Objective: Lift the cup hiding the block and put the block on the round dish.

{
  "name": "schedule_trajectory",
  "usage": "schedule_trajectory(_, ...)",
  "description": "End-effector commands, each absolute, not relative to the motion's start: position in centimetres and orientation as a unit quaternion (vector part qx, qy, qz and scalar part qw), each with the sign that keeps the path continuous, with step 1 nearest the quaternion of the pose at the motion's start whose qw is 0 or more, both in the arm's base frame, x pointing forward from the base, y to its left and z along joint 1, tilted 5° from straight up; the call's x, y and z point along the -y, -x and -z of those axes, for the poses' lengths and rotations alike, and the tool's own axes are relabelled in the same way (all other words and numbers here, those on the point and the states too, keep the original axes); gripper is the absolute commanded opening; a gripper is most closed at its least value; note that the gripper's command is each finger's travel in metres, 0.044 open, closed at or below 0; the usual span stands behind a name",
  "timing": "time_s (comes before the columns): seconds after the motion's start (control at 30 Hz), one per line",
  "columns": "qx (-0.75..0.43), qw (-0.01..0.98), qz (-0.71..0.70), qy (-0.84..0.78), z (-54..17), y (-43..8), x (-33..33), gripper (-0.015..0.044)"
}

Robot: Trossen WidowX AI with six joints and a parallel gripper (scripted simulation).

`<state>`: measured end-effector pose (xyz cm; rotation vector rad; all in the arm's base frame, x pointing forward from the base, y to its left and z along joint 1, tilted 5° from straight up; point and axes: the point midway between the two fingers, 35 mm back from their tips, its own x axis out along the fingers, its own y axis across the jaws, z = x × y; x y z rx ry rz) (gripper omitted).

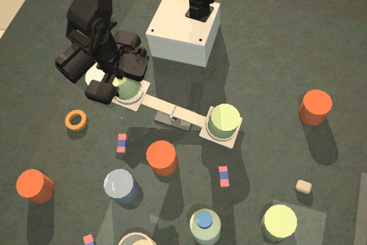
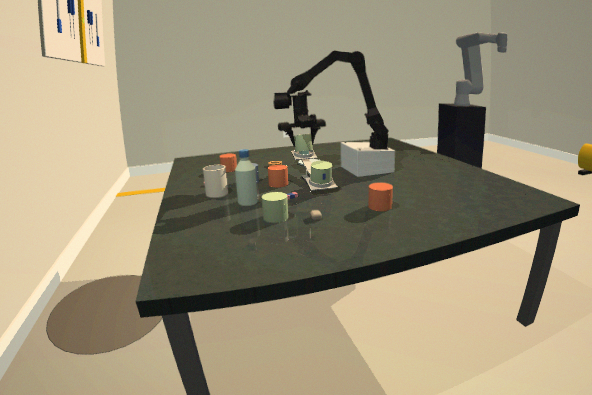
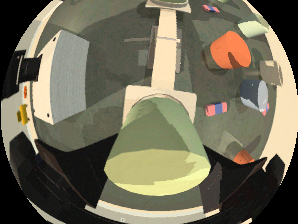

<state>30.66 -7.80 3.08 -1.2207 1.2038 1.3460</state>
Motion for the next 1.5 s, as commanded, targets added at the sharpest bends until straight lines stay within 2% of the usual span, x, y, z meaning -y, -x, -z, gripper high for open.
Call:
schedule_trajectory(0.0,-0.492,0.465,-0.531,0.51,-4.4,-31.3,8.5,0.0)
schedule_trajectory(1.47,-0.492,0.465,-0.532,0.509,-10.1,-30.9,8.3,0.0)
